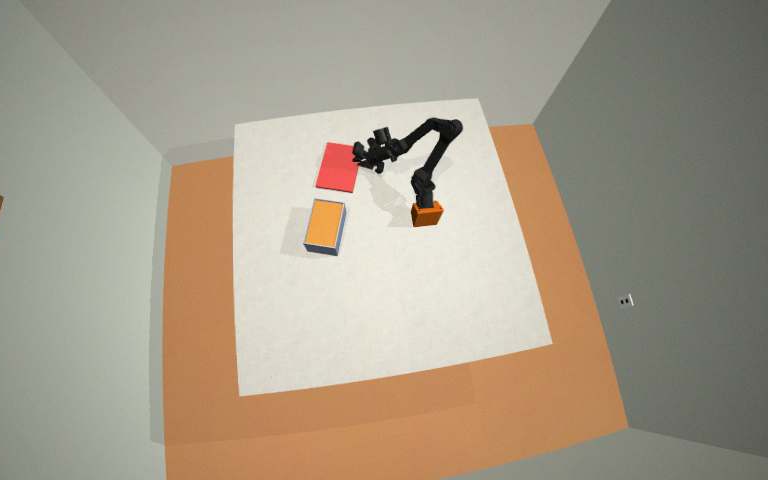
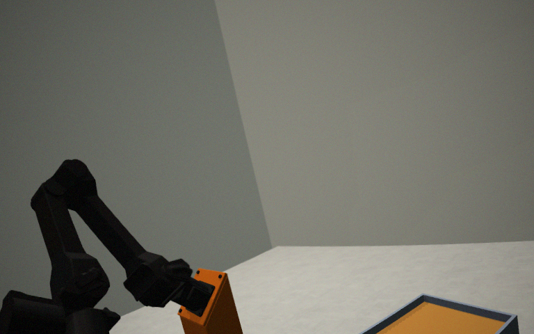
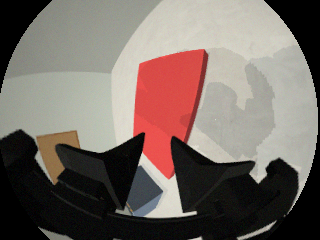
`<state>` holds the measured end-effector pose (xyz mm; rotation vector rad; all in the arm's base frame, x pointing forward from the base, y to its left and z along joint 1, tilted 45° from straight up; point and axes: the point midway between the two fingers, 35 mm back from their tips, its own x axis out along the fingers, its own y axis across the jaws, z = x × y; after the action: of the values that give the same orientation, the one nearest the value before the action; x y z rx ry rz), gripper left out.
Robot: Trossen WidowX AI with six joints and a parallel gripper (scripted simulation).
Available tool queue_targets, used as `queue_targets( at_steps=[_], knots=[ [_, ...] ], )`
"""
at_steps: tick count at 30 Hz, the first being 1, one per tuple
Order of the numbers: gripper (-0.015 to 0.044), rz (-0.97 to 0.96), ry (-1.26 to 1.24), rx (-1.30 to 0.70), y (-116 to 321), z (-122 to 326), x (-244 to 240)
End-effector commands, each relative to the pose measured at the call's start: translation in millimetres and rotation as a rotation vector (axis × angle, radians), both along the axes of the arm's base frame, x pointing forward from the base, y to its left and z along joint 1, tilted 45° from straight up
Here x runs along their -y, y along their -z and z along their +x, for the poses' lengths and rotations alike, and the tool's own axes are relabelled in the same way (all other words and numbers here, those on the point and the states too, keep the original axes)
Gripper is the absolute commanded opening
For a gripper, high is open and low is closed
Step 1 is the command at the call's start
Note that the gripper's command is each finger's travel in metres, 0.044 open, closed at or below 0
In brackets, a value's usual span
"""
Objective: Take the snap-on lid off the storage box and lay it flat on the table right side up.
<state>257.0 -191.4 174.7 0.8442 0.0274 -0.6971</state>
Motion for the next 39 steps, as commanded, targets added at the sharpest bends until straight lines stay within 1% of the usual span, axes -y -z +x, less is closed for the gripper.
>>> queue_targets(
  at_steps=[1,2,3,4,10,11,39],
  knots=[
    [0.0236,-0.003,0.004,-0.004,0,0,0],
    [0.0263,-0.003,0.004,-0.004,0,0,0],
    [0.0275,-0.003,0.004,-0.004,0,0,0],
    [0.0275,-0.003,0.004,-0.004,0,0,0],
    [0.0433,-0.003,0.004,-0.004,2,-11,-2],
    [0.0440,-0.003,0.004,-0.004,3,-12,-2],
    [0.0440,-0.005,0.004,-0.008,15,-67,-9]
  ],
)
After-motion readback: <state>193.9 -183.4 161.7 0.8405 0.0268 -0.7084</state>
